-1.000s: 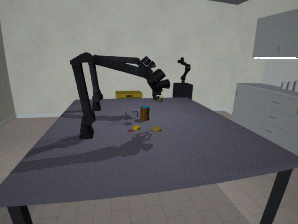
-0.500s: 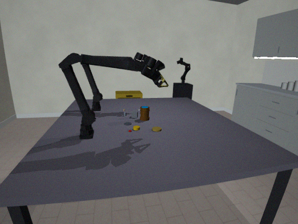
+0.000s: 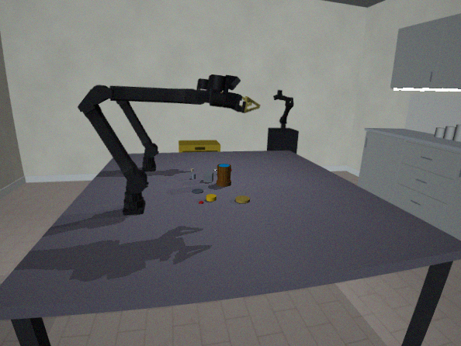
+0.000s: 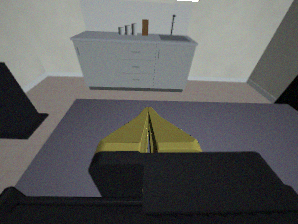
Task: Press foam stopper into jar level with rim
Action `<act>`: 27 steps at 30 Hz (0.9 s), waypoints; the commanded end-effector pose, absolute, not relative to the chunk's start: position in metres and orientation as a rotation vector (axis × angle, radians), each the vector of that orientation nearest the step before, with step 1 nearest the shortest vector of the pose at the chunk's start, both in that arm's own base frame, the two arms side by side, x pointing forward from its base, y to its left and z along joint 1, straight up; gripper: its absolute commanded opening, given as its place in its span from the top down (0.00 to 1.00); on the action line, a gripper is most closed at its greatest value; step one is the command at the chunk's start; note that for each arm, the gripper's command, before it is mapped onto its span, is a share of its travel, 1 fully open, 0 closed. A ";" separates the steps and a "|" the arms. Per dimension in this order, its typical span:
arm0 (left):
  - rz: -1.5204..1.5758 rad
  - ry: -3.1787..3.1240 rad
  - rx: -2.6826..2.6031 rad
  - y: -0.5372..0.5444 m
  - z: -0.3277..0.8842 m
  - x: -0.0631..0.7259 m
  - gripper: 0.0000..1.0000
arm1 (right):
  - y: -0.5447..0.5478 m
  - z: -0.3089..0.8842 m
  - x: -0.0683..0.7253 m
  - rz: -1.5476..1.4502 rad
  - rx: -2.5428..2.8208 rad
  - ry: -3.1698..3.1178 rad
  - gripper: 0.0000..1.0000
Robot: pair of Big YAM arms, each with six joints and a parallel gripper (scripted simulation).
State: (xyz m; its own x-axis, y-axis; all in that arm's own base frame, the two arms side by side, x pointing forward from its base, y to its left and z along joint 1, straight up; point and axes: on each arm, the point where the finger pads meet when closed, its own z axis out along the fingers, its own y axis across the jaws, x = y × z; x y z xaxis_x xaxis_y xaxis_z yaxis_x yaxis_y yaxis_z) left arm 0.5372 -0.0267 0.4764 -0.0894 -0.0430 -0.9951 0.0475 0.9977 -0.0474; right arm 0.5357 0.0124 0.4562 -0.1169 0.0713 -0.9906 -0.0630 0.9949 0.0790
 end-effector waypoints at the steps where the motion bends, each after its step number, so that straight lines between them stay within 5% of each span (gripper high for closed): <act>1: -0.020 1.613 0.012 -0.010 0.478 0.524 1.00 | 0.000 0.476 0.528 0.029 -0.024 1.612 0.02; 27: 0.000 1.494 0.006 -0.003 0.544 0.524 1.00 | -0.005 0.518 0.521 0.002 0.019 1.536 0.02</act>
State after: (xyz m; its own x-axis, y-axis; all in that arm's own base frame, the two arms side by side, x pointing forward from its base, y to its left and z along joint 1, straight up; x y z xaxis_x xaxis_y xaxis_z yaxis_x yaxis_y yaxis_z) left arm 0.5186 0.0003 0.4910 -0.0012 -0.0011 -1.0000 -0.0012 1.0000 -0.0011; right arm 0.5187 -0.0005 0.4932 0.0027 -0.0001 -1.0000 -0.0007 1.0000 -0.0001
